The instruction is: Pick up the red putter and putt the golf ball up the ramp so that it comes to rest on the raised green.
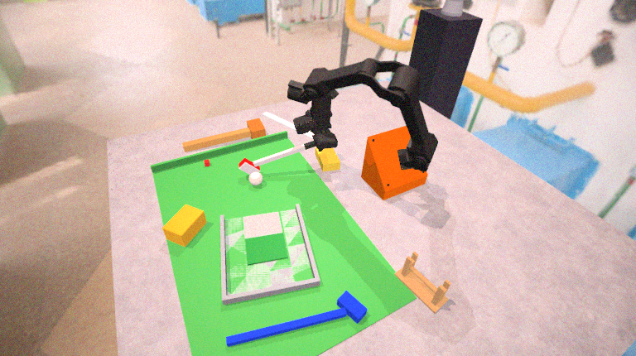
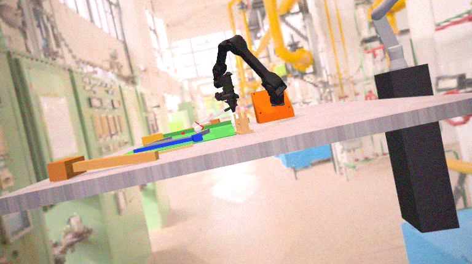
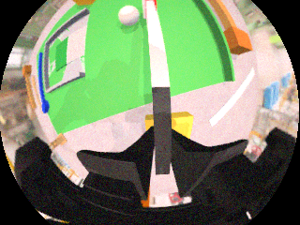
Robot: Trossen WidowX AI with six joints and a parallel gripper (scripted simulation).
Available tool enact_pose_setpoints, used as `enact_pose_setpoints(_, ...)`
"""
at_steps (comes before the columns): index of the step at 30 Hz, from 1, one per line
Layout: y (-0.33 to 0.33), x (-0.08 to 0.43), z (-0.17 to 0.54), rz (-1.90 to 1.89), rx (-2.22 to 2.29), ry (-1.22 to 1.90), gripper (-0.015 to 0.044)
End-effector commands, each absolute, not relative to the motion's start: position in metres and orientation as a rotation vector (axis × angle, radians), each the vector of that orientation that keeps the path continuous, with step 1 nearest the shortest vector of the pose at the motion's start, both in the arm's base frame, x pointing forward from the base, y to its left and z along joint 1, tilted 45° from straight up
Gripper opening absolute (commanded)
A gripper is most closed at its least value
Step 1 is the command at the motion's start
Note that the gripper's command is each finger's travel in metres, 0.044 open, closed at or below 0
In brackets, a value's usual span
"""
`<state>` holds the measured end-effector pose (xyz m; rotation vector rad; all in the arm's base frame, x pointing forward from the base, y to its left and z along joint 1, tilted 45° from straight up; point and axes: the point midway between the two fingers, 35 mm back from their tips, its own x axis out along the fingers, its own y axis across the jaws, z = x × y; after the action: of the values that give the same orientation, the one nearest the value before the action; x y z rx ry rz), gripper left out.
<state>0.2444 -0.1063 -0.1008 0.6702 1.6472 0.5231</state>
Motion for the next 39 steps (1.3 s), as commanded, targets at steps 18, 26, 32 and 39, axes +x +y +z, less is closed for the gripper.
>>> enact_pose_setpoints(18, -0.078, 0.256, -0.017, 0.535, 0.667, 1.635, 0.0)
enact_pose_setpoints(26, -0.084, 0.255, -0.012, 0.532, 0.68, 1.641, 0.0)
enact_pose_setpoints(32, -0.084, 0.255, -0.012, 0.532, 0.68, 1.641, 0.0)
enact_pose_setpoints(39, -0.084, 0.255, -0.012, 0.532, 0.68, 1.641, 0.0)
